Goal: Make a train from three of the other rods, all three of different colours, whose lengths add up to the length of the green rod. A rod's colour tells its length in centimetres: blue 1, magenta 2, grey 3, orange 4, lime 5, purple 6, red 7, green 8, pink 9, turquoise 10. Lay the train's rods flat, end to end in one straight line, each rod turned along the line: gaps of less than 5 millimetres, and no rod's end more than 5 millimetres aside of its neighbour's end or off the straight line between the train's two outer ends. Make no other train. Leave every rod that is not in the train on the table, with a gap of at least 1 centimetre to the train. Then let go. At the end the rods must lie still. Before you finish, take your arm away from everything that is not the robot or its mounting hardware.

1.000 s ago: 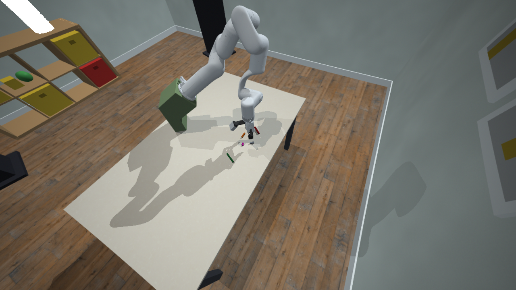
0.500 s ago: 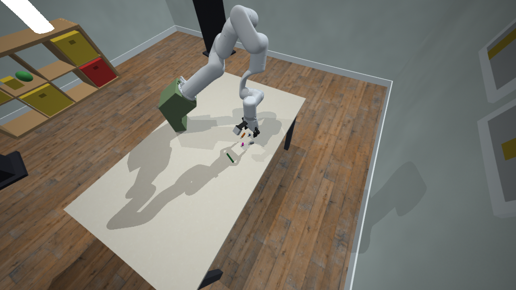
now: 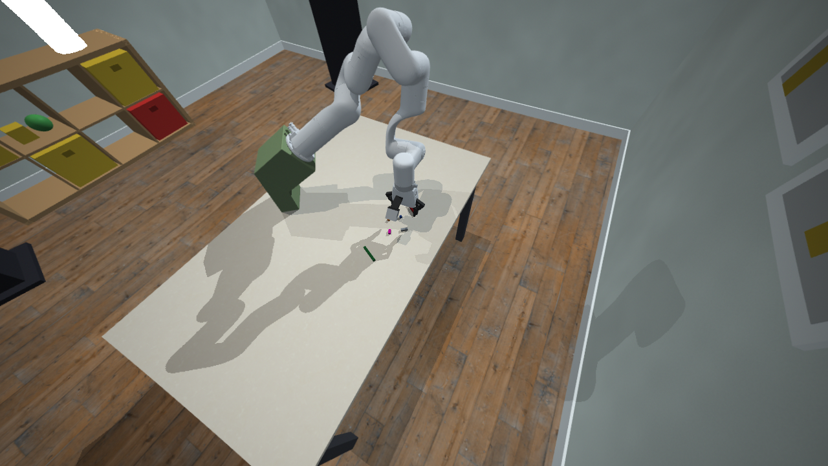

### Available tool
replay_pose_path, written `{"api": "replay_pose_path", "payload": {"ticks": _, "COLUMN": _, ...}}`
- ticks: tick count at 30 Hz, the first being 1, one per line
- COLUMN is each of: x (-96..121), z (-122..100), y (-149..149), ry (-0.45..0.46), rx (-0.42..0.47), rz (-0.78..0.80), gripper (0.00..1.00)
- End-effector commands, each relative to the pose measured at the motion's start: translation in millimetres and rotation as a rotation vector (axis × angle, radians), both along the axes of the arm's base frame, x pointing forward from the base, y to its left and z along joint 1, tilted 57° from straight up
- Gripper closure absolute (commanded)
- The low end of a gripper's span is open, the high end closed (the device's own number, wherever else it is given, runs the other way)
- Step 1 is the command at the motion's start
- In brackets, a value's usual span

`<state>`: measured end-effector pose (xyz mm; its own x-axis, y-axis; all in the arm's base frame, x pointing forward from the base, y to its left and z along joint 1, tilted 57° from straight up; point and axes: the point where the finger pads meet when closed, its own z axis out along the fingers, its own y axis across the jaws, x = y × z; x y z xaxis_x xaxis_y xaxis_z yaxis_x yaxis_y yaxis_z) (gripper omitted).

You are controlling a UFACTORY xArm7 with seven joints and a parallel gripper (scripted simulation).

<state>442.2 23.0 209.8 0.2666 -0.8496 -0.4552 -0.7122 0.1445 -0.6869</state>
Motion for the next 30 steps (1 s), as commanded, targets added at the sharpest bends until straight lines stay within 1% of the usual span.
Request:
{"api": "replay_pose_path", "payload": {"ticks": 1, "x": 1, "z": 5, "y": 2, "ry": -0.104, "rx": -0.101, "rz": 0.083, "gripper": 0.0}}
{"api": "replay_pose_path", "payload": {"ticks": 10, "x": 2, "z": 12, "y": 6, "ry": -0.257, "rx": -0.294, "rz": 0.244, "gripper": 0.0}}
{"api": "replay_pose_path", "payload": {"ticks": 12, "x": 2, "z": 12, "y": 6, "ry": -0.257, "rx": -0.294, "rz": 0.244, "gripper": 0.0}}
{"api": "replay_pose_path", "payload": {"ticks": 17, "x": 3, "z": 16, "y": 9, "ry": -0.334, "rx": -0.392, "rz": 0.324, "gripper": 0.0}}
{"api": "replay_pose_path", "payload": {"ticks": 22, "x": 3, "z": 18, "y": 9, "ry": -0.36, "rx": -0.425, "rz": 0.35, "gripper": 0.0}}
{"api": "replay_pose_path", "payload": {"ticks": 30, "x": 3, "z": 18, "y": 10, "ry": -0.362, "rx": -0.426, "rz": 0.352, "gripper": 0.0}}
